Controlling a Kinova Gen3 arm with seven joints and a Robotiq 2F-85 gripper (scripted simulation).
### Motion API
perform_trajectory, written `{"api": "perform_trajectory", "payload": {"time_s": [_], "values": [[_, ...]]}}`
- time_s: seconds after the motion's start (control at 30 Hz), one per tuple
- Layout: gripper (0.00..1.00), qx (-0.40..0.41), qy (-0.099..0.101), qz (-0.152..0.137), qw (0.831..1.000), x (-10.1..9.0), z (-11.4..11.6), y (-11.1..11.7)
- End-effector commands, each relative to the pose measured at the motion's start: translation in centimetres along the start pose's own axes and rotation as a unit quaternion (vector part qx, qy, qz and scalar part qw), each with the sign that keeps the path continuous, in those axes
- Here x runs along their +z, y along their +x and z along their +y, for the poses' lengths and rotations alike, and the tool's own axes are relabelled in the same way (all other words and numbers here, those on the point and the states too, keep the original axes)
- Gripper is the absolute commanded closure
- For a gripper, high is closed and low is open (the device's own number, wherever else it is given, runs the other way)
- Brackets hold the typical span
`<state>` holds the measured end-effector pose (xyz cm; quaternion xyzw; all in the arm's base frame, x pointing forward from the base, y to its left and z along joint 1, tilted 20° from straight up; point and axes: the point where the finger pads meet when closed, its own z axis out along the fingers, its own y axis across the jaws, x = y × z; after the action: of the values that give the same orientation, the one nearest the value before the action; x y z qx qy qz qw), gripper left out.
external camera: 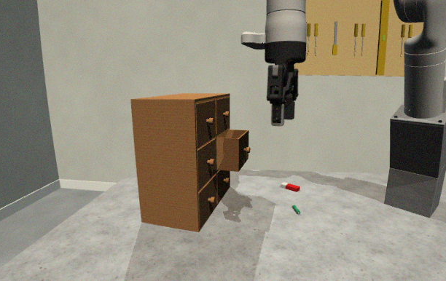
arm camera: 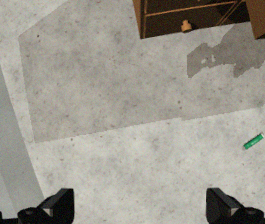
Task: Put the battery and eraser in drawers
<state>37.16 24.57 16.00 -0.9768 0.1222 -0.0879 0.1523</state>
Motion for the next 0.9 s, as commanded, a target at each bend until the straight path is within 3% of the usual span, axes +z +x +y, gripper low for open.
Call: {"api": "perform_trajectory", "payload": {"time_s": [0.0,0.27,0.5,0.57,0.73,0.87], "values": [[0.00,0.001,0.000,0.000,1.000,0.0,-0.1,-0.2],[0.00,0.100,-0.001,-0.006,0.995,0.3,0.1,-1.1],[0.00,0.216,-0.002,-0.011,0.976,0.5,0.4,-2.1],[0.00,0.216,-0.002,-0.011,0.976,0.5,0.4,-2.1],[0.00,0.311,-0.004,-0.014,0.950,0.7,0.7,-2.9],[0.00,0.393,-0.005,-0.015,0.919,0.9,0.9,-3.5]]}}
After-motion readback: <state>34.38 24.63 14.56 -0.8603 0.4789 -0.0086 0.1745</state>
